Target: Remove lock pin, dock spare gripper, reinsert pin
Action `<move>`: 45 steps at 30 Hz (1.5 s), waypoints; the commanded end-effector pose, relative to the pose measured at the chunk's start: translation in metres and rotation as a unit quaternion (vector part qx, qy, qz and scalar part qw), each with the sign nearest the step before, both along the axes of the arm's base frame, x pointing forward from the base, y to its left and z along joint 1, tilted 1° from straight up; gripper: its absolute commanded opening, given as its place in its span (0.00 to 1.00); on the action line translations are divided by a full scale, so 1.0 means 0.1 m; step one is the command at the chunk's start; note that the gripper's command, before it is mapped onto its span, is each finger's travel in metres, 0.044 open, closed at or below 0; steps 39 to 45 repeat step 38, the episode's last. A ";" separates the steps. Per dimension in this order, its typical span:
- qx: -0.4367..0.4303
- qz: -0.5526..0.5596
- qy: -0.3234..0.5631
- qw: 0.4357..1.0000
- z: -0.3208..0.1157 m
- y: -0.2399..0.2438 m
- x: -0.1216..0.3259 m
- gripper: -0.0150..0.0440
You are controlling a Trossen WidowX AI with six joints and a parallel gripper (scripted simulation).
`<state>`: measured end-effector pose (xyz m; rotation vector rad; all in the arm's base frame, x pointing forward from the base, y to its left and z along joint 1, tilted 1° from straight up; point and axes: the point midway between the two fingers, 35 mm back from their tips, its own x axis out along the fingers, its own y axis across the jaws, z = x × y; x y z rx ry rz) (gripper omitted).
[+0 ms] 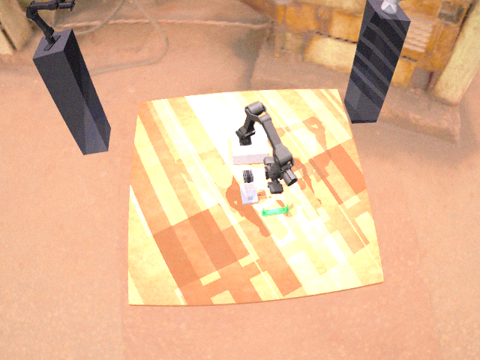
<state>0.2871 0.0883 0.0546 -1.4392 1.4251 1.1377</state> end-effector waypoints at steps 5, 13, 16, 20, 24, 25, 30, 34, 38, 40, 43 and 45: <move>-0.001 0.001 0.001 1.000 0.16 0.13 -0.01 0.59; -0.002 0.002 0.001 1.000 0.12 0.09 -0.01 0.90; -0.002 0.002 0.001 1.000 0.12 0.09 -0.01 1.00; -0.002 0.002 0.001 1.000 0.12 0.09 -0.01 1.00; -0.002 0.002 0.001 1.000 0.12 0.09 -0.01 1.00; -0.002 0.002 0.001 1.000 0.12 0.09 -0.01 1.00; -0.002 0.002 0.001 1.000 0.12 0.09 -0.01 1.00; -0.002 0.002 0.001 1.000 0.12 0.09 -0.01 1.00; -0.002 0.002 0.001 1.000 0.12 0.09 -0.01 1.00; -0.002 0.002 0.001 1.000 0.12 0.09 -0.01 1.00; -0.002 0.002 0.001 1.000 0.12 0.09 -0.01 1.00; -0.002 0.002 0.001 1.000 0.12 0.09 -0.01 1.00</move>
